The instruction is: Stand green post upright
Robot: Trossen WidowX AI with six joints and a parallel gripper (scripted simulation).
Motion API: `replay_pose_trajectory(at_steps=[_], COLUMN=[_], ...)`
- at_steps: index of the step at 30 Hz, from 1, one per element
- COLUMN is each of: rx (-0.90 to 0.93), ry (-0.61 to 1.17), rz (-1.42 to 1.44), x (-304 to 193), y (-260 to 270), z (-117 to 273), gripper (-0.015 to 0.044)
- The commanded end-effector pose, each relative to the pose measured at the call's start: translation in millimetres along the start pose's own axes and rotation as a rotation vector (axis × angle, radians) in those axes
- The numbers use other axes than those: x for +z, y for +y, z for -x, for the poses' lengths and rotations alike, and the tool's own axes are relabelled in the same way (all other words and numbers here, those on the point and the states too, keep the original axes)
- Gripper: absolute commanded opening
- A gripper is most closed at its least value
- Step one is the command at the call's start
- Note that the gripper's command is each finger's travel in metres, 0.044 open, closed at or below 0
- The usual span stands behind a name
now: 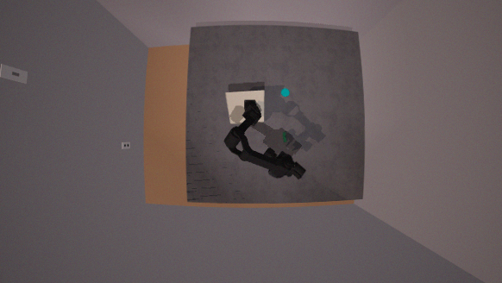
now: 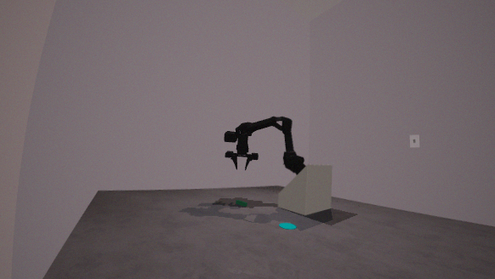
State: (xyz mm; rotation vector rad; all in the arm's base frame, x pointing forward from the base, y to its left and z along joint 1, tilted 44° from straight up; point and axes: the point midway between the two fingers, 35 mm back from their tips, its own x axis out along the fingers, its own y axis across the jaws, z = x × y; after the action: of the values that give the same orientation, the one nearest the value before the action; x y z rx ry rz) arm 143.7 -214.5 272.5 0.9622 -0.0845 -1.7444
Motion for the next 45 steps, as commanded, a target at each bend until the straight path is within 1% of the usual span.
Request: replay_pose_trajectory(at_steps=[1, 9, 12, 22, 24, 29, 31, 40, 45], rx=[0.015, 0.057, 0.071, 0.076, 0.073, 0.075, 0.077, 0.077, 0.077], ry=[0.087, 0.213, 0.243, 0.253, 0.257, 0.253, 0.247, 0.246, 0.246], rz=[0.23, 0.634, 0.748, 0.786, 0.785, 0.785, 0.786, 0.787, 0.787], x=[-49, -131, -152, -160, -168, -186, -188, -188, -188], y=[4, -5, -11, -13, -11, -13, -16, -16, -16], z=[-3, 3, 6, 5, -13, -85, -104, -106, -106], gripper=[0.0233, 0.0233, 0.0233, 0.0233, 0.0233, 0.0233, 0.0233, 0.0233, 0.0101])
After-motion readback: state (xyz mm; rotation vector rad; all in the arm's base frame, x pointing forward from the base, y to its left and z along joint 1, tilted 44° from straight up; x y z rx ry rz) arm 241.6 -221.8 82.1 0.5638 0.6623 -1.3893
